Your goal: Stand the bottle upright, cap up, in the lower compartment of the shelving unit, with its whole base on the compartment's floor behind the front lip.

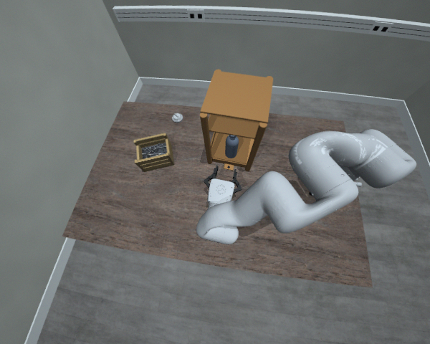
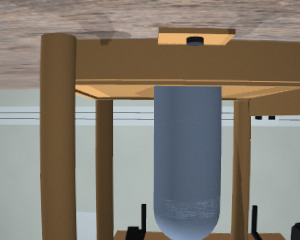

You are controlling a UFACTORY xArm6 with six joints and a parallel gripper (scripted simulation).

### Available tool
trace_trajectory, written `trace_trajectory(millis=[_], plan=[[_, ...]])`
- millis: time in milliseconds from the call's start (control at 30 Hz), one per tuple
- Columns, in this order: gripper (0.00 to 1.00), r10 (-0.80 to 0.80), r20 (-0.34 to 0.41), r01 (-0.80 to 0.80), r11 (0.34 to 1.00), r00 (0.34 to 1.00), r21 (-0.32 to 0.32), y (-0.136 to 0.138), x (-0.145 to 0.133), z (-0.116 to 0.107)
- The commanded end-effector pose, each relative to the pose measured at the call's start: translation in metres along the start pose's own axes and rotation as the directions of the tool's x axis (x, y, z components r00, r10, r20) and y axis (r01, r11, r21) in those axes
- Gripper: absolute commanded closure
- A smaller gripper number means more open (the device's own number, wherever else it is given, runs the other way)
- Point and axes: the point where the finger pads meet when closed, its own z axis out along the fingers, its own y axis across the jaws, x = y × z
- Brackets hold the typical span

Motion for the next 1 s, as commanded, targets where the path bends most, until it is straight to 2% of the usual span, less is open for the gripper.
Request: trace_trajectory(millis=[0, 967], plan=[[0.15, 0.004, -0.002, -0.004, 1.000, 1.000, 0.000, 0.0009, -0.0014, -0.0030], [0.15, 0.004, -0.002, -0.004, 1.000, 1.000, 0.000, 0.0008, -0.0067, -0.0054]])
